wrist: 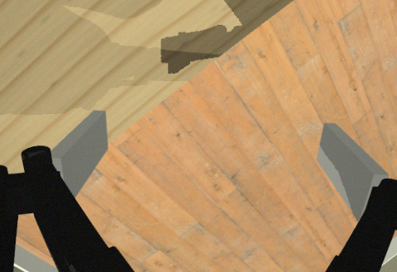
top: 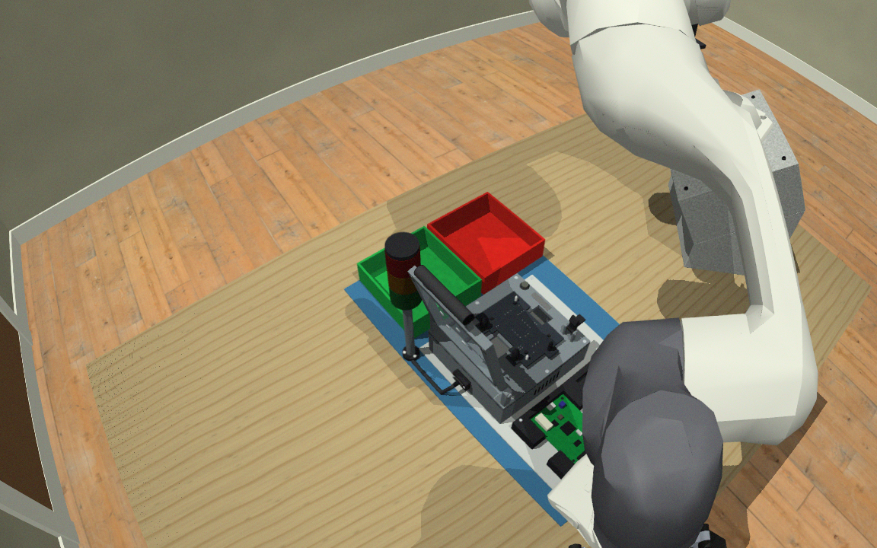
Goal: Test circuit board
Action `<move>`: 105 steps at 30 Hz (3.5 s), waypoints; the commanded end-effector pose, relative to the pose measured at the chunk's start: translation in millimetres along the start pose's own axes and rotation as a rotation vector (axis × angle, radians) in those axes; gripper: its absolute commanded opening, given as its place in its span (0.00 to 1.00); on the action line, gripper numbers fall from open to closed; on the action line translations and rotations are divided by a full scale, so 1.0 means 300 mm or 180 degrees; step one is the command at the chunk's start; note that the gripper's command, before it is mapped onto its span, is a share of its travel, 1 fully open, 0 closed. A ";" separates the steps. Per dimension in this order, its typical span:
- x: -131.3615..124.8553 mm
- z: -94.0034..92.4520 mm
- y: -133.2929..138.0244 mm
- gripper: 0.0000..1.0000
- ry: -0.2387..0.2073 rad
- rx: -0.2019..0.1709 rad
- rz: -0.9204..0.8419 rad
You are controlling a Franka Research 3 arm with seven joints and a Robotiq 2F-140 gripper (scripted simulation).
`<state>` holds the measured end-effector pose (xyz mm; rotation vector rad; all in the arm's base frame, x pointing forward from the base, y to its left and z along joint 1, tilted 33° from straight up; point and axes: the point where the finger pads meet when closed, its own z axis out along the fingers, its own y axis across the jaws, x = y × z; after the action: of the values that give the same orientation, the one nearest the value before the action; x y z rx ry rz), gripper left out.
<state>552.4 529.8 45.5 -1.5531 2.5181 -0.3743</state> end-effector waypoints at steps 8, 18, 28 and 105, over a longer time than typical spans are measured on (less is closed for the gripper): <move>0.000 0.000 0.000 1.00 -0.0001 0.0000 0.0000; 0.000 -0.001 0.000 1.00 -0.0001 0.0000 -0.0001; 0.042 -0.055 -0.003 1.00 0.0035 0.0004 -0.0762; 0.318 -0.343 0.010 1.00 0.0258 -0.0029 -0.5112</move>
<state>481.8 463.4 139.6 -3.0655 0.9259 -0.5227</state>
